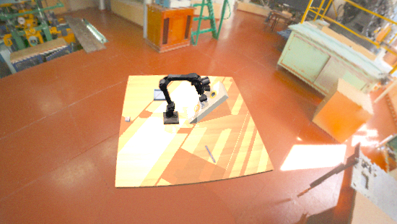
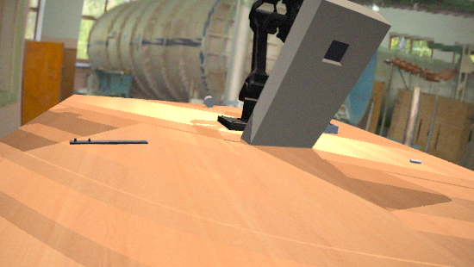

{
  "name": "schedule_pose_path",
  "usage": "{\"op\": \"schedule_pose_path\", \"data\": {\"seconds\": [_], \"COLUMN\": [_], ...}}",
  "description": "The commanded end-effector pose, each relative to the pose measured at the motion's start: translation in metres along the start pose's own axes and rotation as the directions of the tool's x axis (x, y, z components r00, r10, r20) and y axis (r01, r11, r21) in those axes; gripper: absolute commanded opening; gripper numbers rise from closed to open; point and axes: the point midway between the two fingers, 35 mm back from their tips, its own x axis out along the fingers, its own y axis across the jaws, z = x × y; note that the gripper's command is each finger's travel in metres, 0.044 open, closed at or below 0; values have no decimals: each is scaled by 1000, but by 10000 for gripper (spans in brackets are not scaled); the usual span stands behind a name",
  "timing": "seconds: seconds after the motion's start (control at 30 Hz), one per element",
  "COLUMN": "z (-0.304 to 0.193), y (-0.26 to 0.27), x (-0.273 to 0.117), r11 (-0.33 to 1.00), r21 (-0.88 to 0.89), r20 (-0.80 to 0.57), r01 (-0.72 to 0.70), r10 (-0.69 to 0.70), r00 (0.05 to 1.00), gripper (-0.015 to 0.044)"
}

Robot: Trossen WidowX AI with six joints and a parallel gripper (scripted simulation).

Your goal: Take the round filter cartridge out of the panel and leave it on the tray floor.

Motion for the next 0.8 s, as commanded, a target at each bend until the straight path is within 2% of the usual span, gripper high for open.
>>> {"op": "schedule_pose_path", "data": {"seconds": [0.0, 0.6, 0.77], "z": [8, 10, 10], "y": [0, 0, 5], "x": [-13, -87, -91], "r11": [1000, 1000, 1000], "r21": [0, 0, 0], "r20": [19, 15, 13], "r01": [1, 1, 1], "r10": [-1, -1, -1], "r00": [1000, 1000, 1000], "gripper": [0, 0, 0]}}
